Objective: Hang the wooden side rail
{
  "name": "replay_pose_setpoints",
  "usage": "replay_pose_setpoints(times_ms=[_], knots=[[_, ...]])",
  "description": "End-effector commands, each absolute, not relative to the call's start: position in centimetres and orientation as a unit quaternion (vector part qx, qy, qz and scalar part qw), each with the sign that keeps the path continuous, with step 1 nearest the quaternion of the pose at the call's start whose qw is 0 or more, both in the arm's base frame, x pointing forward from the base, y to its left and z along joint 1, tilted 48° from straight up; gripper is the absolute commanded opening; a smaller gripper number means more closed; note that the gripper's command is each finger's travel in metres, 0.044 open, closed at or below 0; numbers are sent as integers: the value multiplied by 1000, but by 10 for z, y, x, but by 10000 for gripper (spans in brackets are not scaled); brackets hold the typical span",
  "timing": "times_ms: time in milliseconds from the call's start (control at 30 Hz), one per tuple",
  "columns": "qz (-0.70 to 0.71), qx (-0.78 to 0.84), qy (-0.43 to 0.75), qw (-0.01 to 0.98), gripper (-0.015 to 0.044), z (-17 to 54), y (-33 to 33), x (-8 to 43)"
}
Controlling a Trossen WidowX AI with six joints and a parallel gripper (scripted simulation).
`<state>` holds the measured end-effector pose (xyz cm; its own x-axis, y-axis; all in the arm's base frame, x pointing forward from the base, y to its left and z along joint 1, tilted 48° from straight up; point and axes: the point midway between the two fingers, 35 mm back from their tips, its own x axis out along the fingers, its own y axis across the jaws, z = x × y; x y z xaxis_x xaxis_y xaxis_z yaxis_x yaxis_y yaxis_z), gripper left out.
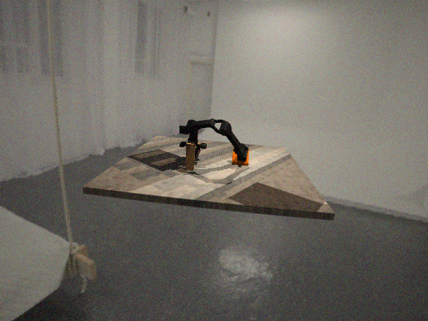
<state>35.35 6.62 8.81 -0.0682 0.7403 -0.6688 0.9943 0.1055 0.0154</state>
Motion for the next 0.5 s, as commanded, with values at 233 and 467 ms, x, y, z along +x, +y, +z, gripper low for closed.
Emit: replay_pose_setpoints(times_ms=[233,467], knots=[[-231,632,687,275,0,95,65,354],[-231,632,687,275,0,96,66,354]])
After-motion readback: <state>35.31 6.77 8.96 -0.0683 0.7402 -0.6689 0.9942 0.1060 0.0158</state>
